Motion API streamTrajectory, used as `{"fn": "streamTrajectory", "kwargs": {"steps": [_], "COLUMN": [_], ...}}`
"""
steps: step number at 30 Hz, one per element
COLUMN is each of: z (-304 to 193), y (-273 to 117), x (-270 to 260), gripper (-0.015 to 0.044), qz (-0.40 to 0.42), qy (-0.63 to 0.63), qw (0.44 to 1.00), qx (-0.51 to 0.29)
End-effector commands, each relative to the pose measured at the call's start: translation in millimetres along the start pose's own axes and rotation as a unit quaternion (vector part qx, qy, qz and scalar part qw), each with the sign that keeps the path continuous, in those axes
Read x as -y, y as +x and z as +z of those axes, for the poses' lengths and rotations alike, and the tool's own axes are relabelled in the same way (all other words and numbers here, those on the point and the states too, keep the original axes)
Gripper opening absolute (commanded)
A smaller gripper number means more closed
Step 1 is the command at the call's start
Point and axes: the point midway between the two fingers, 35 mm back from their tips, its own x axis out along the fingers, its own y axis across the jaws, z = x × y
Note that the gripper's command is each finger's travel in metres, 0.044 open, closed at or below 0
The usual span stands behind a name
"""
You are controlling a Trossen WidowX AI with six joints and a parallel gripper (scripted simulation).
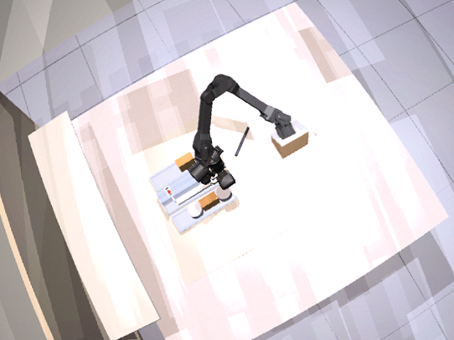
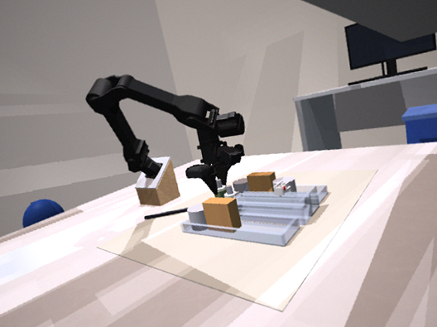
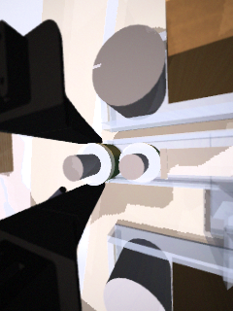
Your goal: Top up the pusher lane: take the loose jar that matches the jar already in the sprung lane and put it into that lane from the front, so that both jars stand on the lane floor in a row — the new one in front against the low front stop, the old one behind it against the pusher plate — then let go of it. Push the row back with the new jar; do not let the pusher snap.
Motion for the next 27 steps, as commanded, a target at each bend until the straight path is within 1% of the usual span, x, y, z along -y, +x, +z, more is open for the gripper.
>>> {"fn": "streamTrajectory", "kwargs": {"steps": [1, 27], "z": [7.9, 17.2], "y": [-2.4, -5.2], "x": [1.9, 3.2], "gripper": [0.0000, 0.0000], "qz": [-0.003, -0.003], "qy": [0.006, 0.006], "qw": [1.000, 1.000], "qx": [0.009, 0.009]}}
